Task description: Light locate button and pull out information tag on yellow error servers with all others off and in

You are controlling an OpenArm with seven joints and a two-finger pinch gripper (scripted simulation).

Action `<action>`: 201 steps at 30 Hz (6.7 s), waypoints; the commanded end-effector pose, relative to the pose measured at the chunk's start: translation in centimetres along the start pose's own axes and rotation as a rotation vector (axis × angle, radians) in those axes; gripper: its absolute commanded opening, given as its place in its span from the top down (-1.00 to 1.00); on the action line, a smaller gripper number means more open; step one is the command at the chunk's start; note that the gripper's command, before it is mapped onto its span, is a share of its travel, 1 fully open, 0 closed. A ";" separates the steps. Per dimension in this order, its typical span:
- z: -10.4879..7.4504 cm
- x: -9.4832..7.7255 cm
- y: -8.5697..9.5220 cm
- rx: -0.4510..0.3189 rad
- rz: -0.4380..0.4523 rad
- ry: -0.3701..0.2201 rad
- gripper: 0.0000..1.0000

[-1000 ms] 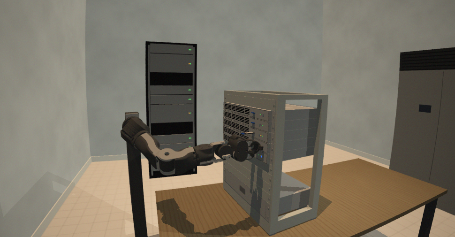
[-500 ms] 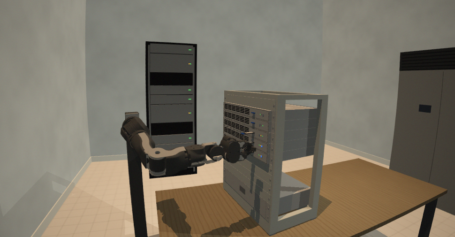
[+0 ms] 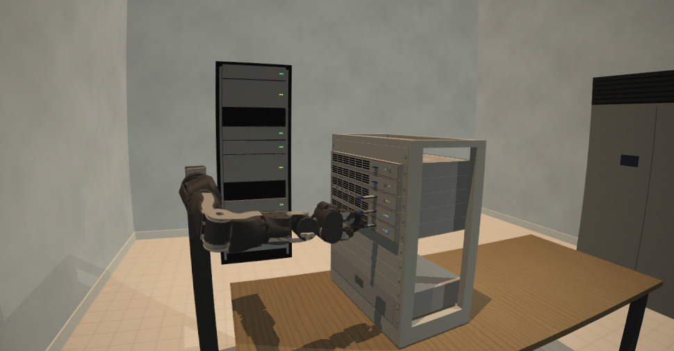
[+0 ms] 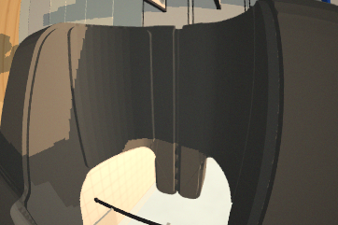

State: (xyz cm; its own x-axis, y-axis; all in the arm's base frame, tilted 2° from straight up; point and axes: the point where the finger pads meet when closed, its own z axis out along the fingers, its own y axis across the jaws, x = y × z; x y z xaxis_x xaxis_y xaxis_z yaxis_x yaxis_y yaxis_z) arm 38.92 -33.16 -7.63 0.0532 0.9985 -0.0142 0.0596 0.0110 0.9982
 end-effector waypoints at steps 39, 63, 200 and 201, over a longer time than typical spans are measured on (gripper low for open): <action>-2.4 1.5 4.6 -0.025 0.017 -0.016 1.00; -1.9 1.6 4.8 -0.024 0.017 -0.012 1.00; 7.3 1.7 5.0 -0.021 0.017 -0.011 1.00; 7.3 1.7 5.0 -0.021 0.017 -0.011 1.00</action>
State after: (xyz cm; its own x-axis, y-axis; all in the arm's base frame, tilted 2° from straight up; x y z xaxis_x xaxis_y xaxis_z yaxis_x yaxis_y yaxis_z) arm 46.54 -31.91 -3.09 0.0694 0.9976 0.0038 0.0327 -0.0061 0.9994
